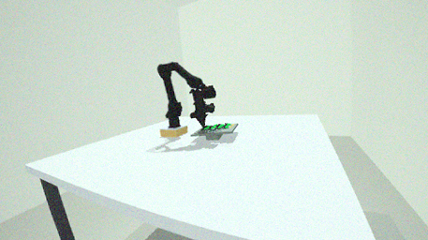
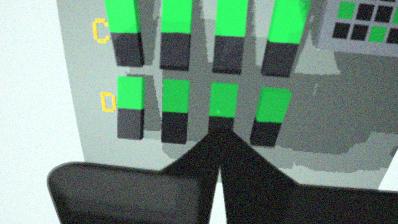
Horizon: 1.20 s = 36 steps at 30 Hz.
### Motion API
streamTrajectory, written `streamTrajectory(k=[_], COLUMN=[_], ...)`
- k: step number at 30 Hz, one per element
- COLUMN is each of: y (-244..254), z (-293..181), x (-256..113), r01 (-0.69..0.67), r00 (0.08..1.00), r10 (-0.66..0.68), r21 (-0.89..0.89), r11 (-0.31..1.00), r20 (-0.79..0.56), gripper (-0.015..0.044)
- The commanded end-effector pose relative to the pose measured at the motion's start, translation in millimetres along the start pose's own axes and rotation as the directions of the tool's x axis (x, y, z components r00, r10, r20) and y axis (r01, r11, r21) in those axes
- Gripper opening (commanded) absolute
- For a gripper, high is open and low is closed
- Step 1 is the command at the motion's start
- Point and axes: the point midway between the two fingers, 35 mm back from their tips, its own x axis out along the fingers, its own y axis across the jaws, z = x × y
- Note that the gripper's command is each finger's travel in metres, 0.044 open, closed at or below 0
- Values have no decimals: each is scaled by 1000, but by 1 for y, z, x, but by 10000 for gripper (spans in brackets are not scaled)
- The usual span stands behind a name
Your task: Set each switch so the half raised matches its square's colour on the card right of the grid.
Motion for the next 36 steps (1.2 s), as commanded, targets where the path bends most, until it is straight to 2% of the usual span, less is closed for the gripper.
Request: streamTrajectory(k=[1,13,18,20,30,34,36], y=[1,0,0,0,-25,-25,-25], z=[1,1,4,3,22,22,22], x=[1,0,-54,-63,-62,-30,-27], r01=[-4,0,-4,-4,-2,-2,-2], r00=[1000,1000,1000,1000,1000,999,999], r10=[4,0,3,4,2,2,1], r21=[-3,0,-2,-3,-3,-3,-3], r11=[1000,1000,1000,1000,1000,1000,1000], r20=[5,1,-18,-21,-19,-43,-45], gripper=[0,0,0,0,0,0,0])
